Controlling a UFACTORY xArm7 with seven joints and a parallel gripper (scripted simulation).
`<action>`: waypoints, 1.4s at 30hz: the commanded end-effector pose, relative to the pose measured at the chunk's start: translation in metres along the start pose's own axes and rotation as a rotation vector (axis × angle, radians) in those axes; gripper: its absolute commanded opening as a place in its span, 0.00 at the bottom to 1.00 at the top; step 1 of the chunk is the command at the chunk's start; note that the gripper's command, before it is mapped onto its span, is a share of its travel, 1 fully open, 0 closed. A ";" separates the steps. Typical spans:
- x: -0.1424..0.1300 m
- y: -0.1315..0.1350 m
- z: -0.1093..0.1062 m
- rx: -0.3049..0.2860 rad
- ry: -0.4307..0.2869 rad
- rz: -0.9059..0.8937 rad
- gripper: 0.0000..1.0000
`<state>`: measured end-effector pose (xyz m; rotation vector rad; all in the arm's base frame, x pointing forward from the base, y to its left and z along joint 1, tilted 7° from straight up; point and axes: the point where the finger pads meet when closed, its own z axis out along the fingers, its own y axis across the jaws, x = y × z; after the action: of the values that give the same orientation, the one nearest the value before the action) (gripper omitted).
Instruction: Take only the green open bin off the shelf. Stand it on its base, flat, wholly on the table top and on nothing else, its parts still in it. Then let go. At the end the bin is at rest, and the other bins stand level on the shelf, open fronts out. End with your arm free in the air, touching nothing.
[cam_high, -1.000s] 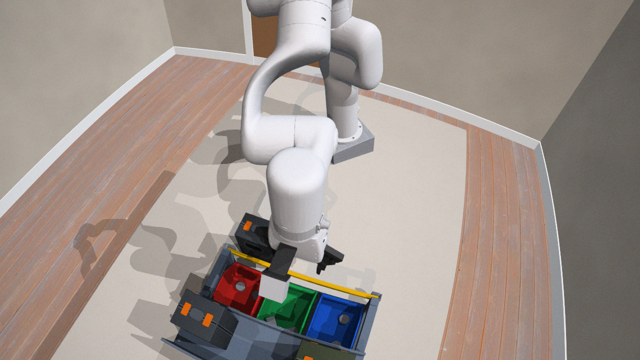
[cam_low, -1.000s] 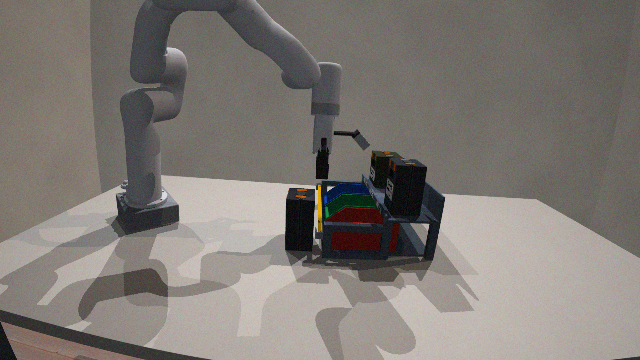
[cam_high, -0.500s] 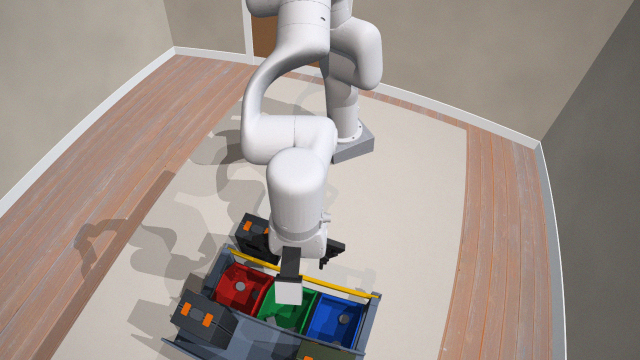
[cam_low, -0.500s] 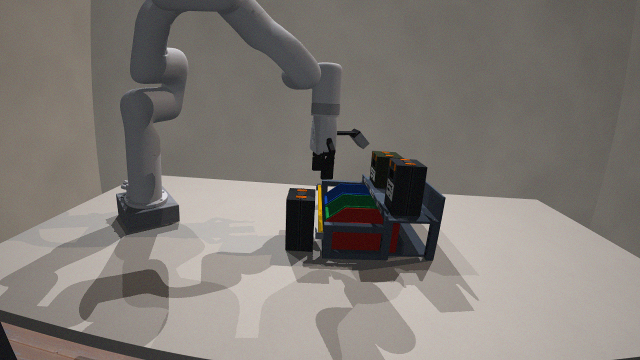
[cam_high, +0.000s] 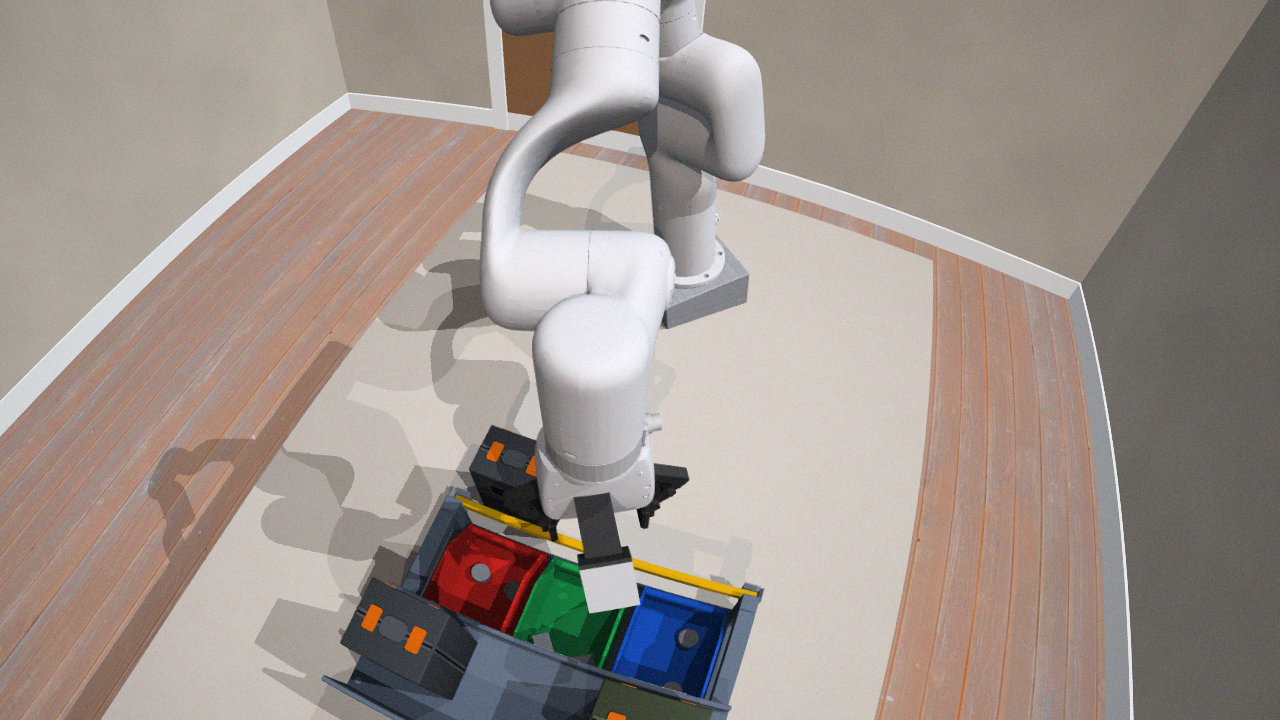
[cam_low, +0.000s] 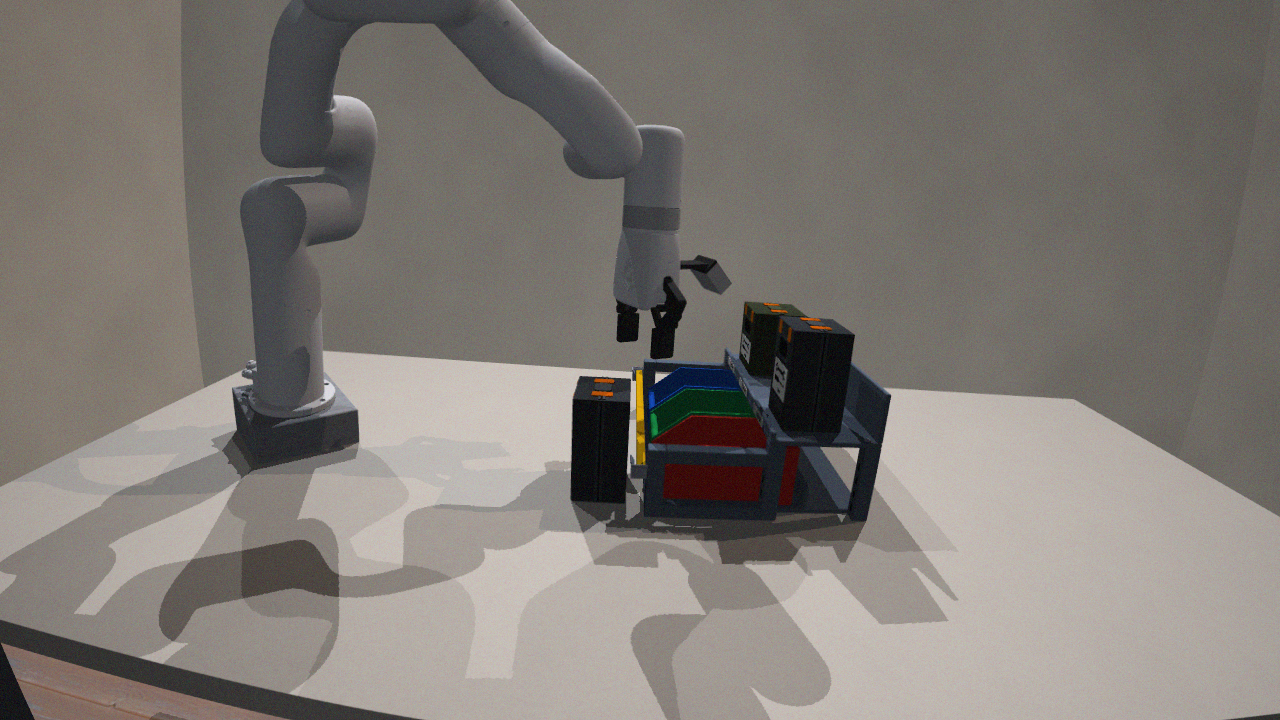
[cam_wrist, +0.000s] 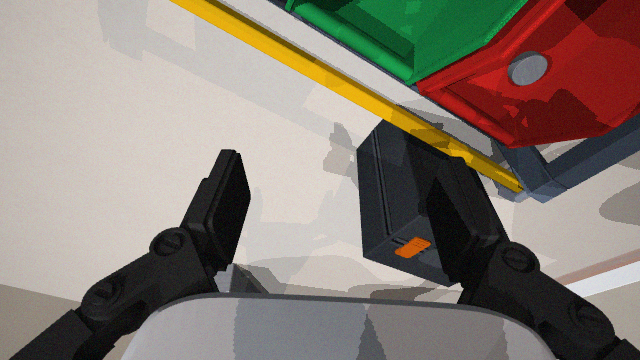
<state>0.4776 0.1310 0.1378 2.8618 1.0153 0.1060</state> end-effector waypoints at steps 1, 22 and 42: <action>0.002 0.000 -0.002 -0.001 0.005 -0.005 1.00; 0.002 0.000 -0.002 -0.002 0.004 -0.315 1.00; 0.002 0.000 -0.002 -0.003 0.004 -0.730 1.00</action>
<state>0.4776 0.1313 0.1378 2.4332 1.7896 0.0551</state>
